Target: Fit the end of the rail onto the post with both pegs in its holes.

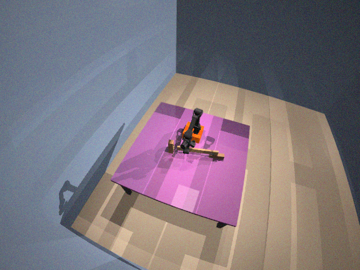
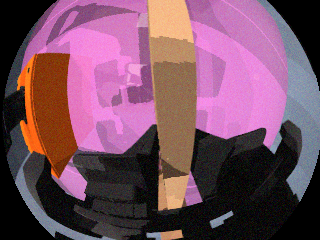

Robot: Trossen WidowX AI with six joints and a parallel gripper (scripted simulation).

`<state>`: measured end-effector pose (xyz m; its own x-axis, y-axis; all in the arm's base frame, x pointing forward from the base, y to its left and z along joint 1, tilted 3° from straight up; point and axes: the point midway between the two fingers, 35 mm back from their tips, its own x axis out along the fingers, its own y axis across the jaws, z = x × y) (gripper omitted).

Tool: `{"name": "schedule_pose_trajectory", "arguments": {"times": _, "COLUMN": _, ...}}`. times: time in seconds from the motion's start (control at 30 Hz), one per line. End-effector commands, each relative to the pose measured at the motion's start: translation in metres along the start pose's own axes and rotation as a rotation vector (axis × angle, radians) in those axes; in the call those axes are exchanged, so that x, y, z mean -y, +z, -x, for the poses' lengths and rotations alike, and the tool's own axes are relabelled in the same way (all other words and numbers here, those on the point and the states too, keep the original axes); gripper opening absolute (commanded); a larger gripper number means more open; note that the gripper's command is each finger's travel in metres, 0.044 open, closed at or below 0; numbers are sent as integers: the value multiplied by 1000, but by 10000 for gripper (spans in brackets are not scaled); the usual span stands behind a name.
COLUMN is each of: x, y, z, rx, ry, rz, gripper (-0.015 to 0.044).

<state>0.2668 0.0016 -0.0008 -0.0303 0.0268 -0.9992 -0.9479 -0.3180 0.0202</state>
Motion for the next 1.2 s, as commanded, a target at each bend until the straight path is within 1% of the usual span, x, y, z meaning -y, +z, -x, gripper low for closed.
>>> {"name": "schedule_pose_trajectory", "arguments": {"times": 0.0, "x": 2, "y": -2, "z": 2, "rx": -1, "ry": -7, "rz": 3, "gripper": 0}}
{"name": "schedule_pose_trajectory", "arguments": {"times": 1.17, "x": 2, "y": -13, "z": 2, "rx": -2, "ry": -7, "rz": 3, "gripper": 0}}
